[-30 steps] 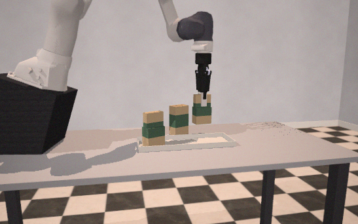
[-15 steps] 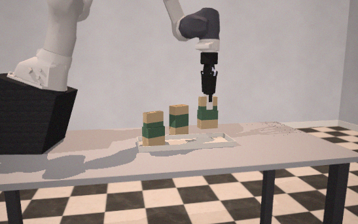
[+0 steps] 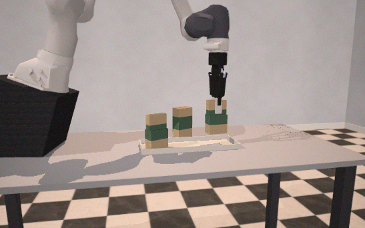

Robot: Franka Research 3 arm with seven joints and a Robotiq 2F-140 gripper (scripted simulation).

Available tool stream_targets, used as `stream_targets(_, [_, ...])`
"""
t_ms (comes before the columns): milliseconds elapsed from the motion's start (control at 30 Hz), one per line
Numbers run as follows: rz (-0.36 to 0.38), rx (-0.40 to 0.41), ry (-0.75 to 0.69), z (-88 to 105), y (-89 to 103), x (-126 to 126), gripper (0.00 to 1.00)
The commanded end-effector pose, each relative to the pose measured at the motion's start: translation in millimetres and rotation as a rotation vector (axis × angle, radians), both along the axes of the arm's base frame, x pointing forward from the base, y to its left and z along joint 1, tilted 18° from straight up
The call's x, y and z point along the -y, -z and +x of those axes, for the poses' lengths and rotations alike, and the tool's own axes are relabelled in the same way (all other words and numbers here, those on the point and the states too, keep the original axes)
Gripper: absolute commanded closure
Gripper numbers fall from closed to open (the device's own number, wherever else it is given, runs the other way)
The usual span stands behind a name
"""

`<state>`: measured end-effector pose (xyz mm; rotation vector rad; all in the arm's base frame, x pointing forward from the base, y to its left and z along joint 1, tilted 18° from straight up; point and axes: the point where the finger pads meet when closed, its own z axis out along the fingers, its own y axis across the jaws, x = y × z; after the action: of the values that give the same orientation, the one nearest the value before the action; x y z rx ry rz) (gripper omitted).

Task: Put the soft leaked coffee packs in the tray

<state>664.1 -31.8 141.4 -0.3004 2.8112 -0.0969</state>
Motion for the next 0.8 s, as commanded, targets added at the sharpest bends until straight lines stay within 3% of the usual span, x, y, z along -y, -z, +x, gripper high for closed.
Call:
stream_targets(0, [-0.009,0.002,-0.071,2.3,-2.5,1.4,0.77])
stream_targets(767, [-0.009,0.002,-0.071,3.2,-0.1,1.9,0.77])
